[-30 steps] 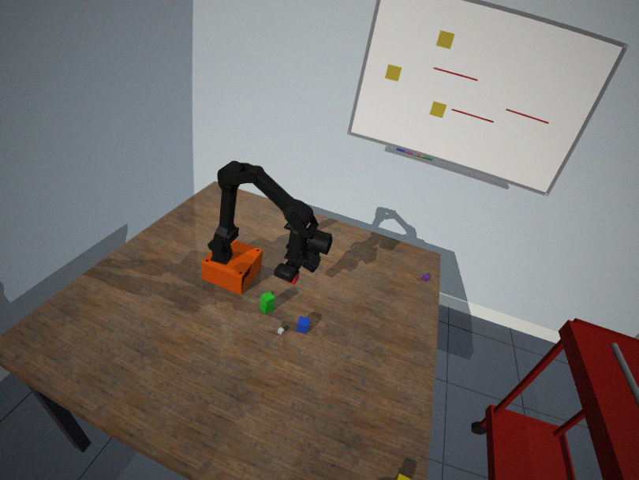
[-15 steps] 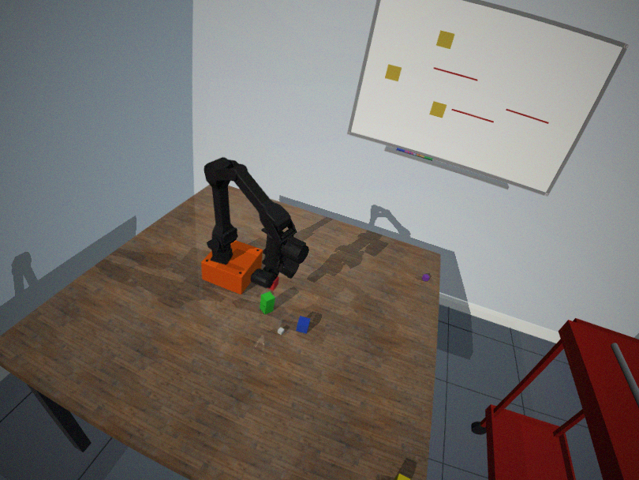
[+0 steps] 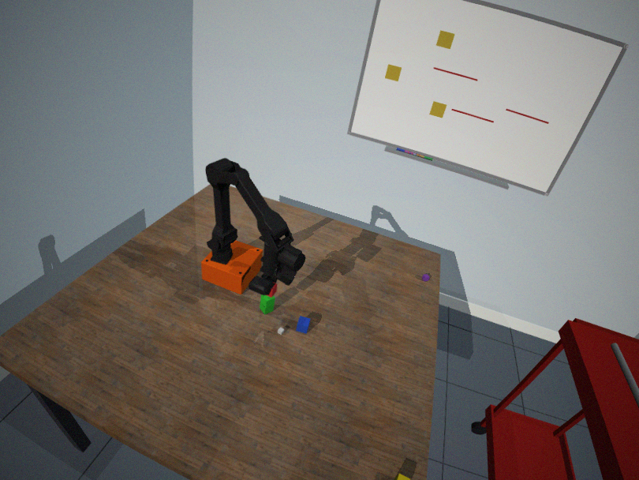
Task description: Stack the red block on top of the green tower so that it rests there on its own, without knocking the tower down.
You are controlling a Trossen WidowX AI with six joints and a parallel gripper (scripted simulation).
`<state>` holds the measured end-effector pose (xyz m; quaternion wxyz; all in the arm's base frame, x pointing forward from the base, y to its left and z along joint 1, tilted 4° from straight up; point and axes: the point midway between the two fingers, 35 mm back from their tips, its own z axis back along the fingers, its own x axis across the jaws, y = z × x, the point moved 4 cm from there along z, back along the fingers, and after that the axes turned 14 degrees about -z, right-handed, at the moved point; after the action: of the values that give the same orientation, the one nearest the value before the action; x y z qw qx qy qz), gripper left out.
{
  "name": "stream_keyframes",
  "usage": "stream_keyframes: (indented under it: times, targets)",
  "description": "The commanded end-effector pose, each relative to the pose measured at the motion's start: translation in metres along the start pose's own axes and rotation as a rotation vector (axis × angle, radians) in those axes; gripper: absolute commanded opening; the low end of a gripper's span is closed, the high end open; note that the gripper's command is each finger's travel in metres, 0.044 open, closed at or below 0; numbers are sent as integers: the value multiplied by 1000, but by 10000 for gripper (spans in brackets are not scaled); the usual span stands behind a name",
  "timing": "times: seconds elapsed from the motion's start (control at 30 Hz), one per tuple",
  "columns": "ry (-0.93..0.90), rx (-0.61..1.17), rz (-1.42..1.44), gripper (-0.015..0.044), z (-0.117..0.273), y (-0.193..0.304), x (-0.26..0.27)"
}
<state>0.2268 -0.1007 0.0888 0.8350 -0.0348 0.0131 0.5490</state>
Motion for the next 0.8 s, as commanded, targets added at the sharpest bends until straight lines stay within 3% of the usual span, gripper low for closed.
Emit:
stream_keyframes:
  times: [0.0, 0.77]
  targets:
    - [6, 13, 5, 0, -18, 3, -1]
    - [6, 13, 5, 0, -22, 3, -1]
